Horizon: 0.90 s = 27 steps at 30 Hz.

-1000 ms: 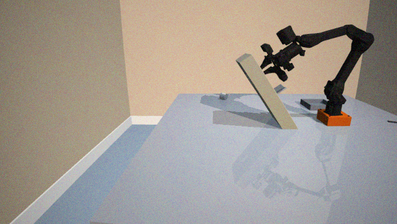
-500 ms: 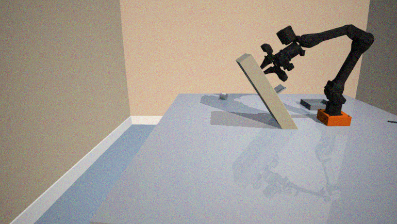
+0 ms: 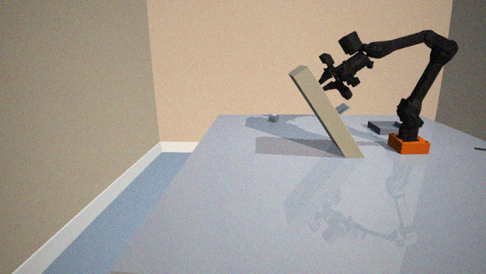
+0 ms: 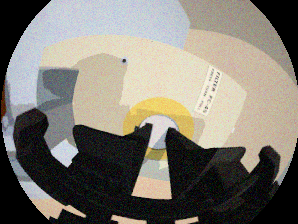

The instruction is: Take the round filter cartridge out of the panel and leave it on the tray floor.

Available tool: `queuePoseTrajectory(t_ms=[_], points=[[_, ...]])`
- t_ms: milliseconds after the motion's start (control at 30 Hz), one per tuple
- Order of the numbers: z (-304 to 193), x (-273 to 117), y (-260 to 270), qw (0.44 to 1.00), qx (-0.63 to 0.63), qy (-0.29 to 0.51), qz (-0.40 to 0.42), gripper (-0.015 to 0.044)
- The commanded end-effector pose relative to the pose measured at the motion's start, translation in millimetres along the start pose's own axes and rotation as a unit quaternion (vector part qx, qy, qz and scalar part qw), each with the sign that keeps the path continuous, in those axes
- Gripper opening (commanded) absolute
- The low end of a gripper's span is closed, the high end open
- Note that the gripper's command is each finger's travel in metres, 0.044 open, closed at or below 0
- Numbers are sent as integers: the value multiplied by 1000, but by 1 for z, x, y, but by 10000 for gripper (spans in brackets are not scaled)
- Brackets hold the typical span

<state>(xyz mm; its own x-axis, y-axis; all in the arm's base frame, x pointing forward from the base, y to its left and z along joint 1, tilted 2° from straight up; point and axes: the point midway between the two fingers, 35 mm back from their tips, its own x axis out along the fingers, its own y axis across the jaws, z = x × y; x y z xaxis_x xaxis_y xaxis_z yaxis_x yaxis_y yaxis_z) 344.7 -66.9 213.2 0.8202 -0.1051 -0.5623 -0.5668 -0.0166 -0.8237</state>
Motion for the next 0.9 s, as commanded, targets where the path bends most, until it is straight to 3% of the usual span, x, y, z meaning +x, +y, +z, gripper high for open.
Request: queuePoseTrajectory(t_ms=[0, 567, 867], points=[[-3, 7, -2, 1000, 2, 7, -3, 0], [-3, 7, -2, 1000, 2, 7, -3, 0], [-2, -39, -3, 1000, 1, 4, 0, 0]])
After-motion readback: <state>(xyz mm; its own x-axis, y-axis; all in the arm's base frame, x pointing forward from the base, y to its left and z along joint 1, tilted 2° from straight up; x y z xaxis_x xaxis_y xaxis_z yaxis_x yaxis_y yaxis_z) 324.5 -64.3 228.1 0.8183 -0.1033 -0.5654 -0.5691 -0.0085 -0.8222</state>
